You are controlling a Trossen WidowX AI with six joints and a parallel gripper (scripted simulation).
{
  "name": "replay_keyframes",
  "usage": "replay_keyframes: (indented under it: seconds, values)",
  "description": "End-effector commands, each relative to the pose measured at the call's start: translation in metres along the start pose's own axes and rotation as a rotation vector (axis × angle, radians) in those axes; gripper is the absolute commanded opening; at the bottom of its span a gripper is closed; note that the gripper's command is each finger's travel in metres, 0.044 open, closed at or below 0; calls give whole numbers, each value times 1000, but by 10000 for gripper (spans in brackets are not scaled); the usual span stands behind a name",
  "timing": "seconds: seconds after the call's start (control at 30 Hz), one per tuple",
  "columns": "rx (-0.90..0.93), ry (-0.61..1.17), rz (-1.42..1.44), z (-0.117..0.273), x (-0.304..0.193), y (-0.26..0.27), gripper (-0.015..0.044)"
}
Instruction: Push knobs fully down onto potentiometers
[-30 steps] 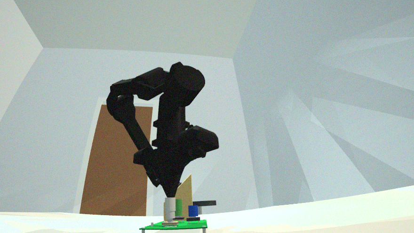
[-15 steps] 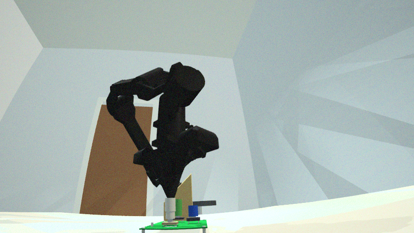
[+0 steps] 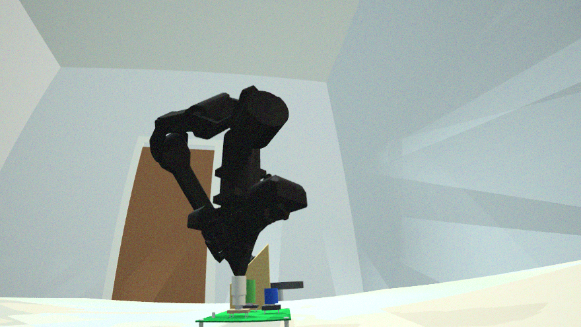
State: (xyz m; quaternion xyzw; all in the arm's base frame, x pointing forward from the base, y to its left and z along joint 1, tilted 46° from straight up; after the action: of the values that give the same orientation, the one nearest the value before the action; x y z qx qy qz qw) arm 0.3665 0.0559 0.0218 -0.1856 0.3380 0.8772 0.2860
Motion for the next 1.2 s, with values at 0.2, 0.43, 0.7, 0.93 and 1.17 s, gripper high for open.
replay_keyframes:
  seconds: [0.2, 0.43, 0.7, 0.93, 1.17]
  values:
    - [5, -3, -6, 12, -1, 0, 0]
    - [8, -1, -3, 10, -1, 1, 131]
    - [-1, -8, 0, 26, 37, 22, 341]
    - [0, -14, 2, 40, 108, 81, 440]
    - [9, -9, 1, 37, 138, 115, 440]
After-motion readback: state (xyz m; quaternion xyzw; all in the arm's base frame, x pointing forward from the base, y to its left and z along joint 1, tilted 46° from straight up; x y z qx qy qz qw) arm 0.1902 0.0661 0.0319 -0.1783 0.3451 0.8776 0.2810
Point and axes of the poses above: the point midway between the two fingers, 35 mm back from their tips, its own z axis back along the fingers, its own y axis across the jaws, x = y × z, the point moved 2 cm from there along z, back along the fingers, and after that the axes turned 5 degrees about z, right-handed, at the moved point
